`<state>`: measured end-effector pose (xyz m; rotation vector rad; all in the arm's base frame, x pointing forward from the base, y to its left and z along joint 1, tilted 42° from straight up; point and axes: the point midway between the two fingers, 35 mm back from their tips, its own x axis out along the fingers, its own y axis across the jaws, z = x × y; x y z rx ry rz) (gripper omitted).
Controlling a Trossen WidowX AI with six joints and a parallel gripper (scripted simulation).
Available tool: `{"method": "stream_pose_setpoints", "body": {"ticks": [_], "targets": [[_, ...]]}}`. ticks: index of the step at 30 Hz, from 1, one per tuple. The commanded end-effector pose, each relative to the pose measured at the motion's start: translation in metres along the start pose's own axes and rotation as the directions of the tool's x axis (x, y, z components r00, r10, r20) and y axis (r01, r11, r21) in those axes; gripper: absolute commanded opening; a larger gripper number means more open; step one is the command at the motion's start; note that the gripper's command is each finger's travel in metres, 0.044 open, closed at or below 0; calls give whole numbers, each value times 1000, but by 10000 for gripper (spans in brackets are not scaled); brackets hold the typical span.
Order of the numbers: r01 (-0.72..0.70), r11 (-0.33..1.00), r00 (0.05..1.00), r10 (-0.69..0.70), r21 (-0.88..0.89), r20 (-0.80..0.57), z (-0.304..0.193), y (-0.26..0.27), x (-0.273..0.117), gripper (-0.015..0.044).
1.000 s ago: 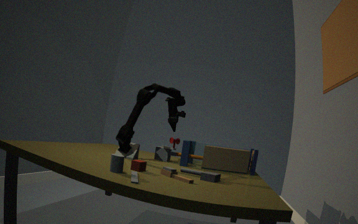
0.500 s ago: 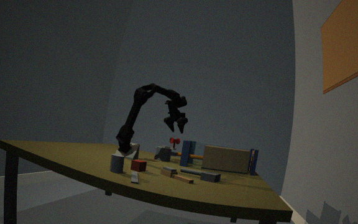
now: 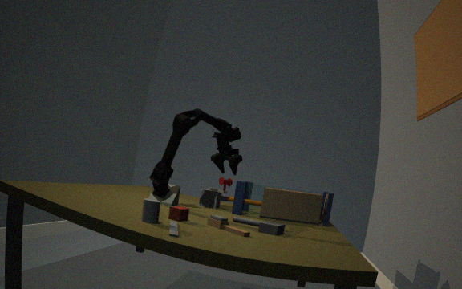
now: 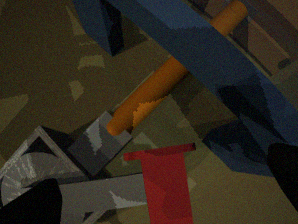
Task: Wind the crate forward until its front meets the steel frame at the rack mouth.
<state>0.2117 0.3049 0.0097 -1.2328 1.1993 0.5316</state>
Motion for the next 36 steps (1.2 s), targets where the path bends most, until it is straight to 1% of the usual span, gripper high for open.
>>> {"method": "stream_pose_setpoints", "body": {"ticks": [1,35,36], "targets": [[5,1000,1000,-5,-3,-4,-3,-1,6,440],[5,1000,1000,-5,-3,-7,-28,-2,53,440],[0,1000,1000,0,0,-4,-25,-1,51,414]]}}
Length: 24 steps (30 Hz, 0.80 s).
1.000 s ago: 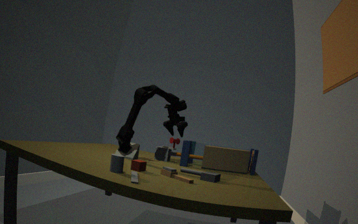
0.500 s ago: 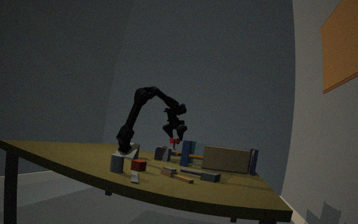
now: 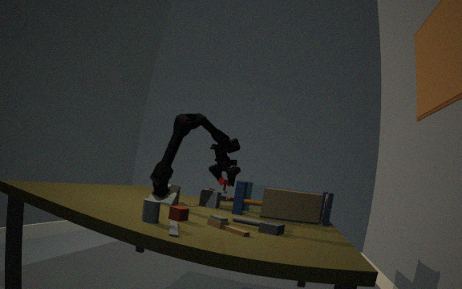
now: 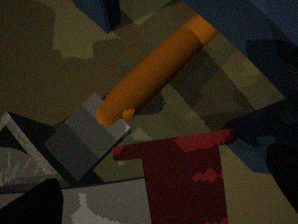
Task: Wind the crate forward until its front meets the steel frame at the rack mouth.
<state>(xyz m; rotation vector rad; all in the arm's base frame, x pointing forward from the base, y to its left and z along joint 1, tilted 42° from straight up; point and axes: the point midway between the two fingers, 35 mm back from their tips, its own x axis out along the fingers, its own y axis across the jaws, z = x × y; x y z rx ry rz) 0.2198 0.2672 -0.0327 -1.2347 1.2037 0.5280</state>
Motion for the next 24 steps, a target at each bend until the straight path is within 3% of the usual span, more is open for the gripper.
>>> {"method": "stream_pose_setpoints", "body": {"ticks": [1,14,18,24], "targets": [[0,1000,1000,0,0,1,0,0,-1,387],[0,1000,1000,0,0,1,0,0,-1,46],[0,1000,1000,0,0,1,0,0,-1,0],[5,1000,1000,-5,-3,-2,-2,-1,2,0]]}}
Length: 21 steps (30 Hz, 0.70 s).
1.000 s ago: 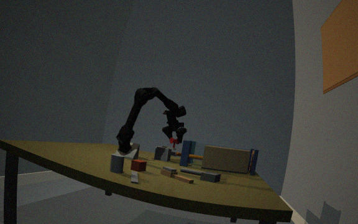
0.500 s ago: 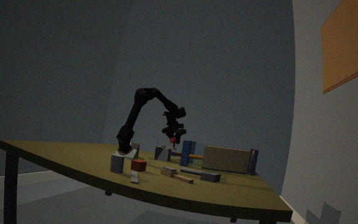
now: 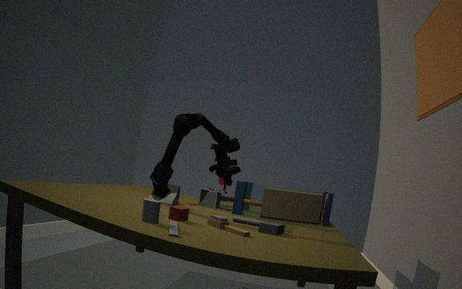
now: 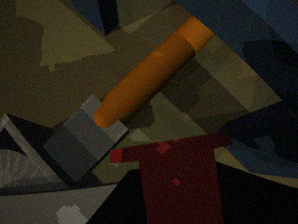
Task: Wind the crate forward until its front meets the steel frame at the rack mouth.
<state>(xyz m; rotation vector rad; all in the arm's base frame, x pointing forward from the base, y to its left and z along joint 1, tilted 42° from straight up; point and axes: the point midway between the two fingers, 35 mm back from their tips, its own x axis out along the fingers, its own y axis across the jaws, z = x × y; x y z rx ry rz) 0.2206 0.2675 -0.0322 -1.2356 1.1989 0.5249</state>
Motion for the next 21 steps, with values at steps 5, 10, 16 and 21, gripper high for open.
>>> {"method": "stream_pose_setpoints", "body": {"ticks": [5,10,16,21], "targets": [[0,1000,1000,0,-4,-4,-2,0,2,0],[0,1000,1000,0,-4,-4,0,0,4,0],[0,1000,1000,0,-4,-3,5,0,6,0],[0,1000,1000,0,-4,-3,11,1,8,0]]}}
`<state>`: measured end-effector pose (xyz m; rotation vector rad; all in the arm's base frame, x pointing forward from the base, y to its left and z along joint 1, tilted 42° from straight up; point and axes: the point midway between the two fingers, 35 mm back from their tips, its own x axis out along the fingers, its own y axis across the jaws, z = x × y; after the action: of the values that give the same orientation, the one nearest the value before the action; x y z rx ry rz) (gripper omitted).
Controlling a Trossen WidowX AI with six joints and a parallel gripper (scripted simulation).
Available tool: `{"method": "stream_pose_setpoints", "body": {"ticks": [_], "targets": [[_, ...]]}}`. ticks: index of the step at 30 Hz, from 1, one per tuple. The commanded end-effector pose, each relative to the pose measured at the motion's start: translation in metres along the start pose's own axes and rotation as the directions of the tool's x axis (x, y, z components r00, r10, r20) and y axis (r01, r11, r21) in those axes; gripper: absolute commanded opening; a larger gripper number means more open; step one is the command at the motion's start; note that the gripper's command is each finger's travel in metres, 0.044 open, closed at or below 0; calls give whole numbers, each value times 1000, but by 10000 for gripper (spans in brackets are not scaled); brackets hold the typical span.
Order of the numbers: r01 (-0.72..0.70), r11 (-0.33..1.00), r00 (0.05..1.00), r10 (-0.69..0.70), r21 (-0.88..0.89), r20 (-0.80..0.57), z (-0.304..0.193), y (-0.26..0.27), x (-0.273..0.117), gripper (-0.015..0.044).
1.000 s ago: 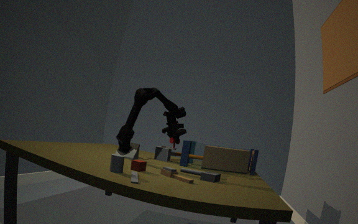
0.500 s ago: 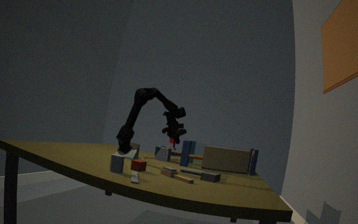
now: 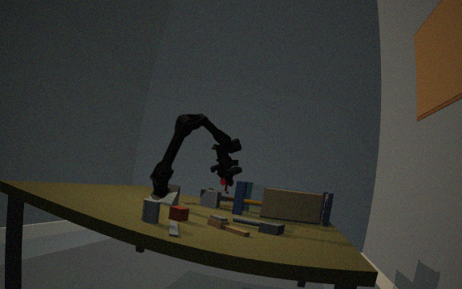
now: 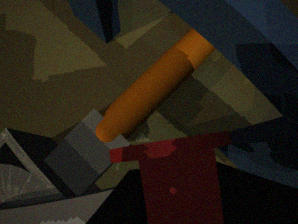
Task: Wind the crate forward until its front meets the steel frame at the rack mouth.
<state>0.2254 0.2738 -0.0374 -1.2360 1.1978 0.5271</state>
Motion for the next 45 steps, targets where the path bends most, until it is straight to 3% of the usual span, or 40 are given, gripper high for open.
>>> {"method": "stream_pose_setpoints", "body": {"ticks": [1,45], "targets": [[1,1000,1000,-1,-2,-4,3,1,4,0],[-1,1000,1000,1,0,1,58,37,29,0]]}}
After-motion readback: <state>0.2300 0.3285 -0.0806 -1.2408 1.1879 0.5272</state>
